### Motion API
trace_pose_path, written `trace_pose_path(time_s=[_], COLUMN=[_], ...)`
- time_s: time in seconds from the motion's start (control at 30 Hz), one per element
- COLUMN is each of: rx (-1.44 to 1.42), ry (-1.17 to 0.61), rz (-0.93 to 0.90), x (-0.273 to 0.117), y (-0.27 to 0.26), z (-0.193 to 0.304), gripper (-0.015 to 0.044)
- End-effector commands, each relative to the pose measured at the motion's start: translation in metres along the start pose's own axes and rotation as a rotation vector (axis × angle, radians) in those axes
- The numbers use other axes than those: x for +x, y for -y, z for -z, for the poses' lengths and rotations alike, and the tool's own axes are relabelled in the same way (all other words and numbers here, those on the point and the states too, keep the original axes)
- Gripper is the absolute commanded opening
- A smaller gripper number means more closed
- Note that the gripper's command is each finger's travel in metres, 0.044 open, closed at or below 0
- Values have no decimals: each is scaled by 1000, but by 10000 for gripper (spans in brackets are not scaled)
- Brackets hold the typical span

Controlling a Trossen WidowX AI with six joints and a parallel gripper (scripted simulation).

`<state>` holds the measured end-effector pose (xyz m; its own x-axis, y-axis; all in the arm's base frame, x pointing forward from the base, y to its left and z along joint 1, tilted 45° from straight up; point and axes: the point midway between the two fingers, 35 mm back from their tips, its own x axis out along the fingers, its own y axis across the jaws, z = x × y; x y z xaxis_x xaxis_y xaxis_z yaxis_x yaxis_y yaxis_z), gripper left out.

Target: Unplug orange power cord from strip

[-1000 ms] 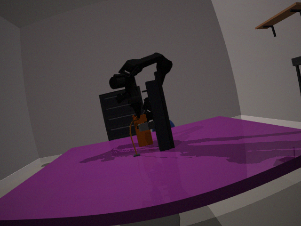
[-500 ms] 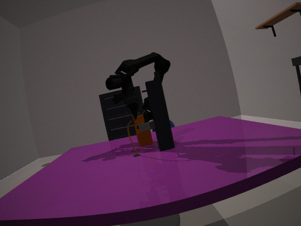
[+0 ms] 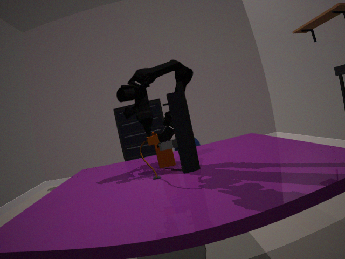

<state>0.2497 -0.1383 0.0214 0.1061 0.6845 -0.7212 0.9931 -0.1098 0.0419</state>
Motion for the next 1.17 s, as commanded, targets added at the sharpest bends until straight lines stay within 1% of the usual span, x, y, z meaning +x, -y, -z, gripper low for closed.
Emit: trace_pose_path(time_s=[0.0, 0.1, 0.17, 0.23, 1.13], rx=[2, 2, 2, 1, 1], ry=[-1, 1, 1, 2, 2], rz=[-3, -4, -4, -4, -4], x=[-1, -6, -11, -12, -12], y=[-1, -2, -1, 0, 0], z=[-6, -28, -50, -59, -59], gripper=[367, 440, 440, 440, 440])
